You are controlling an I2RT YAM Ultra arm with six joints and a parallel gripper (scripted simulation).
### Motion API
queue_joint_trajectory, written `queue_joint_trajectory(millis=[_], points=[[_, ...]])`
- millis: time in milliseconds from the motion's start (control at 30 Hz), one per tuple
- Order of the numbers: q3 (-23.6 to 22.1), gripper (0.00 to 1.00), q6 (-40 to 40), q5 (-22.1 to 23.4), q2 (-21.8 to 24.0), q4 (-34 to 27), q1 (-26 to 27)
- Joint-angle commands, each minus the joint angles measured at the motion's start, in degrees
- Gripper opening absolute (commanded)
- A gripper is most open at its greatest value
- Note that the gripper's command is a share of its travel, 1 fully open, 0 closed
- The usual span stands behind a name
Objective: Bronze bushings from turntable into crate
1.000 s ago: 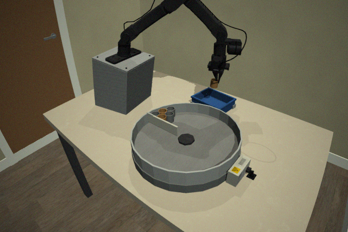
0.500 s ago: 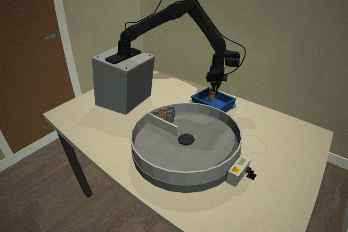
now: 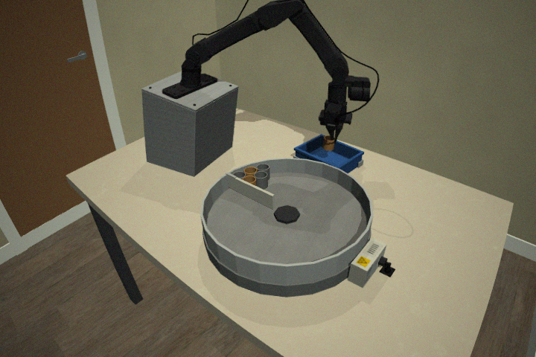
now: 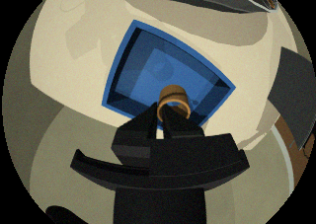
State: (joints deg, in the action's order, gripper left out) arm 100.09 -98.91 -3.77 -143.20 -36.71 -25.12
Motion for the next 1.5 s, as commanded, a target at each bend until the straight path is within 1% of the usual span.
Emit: queue_joint_trajectory(millis=[0,633,800,900,1467], points=[[1.88,0.00,0.37,-0.48,0.56,-0.79,0.48],[1.88,0.00,0.37,-0.48,0.56,-0.79,0.48],[2.49,0.00,0.32,-0.48,-0.62,-1.04,0.41],[2.86,0.00,0.27,-0.51,1.27,-1.22,0.36],[2.98,0.00,0.27,-0.50,1.15,-1.28,0.36]])
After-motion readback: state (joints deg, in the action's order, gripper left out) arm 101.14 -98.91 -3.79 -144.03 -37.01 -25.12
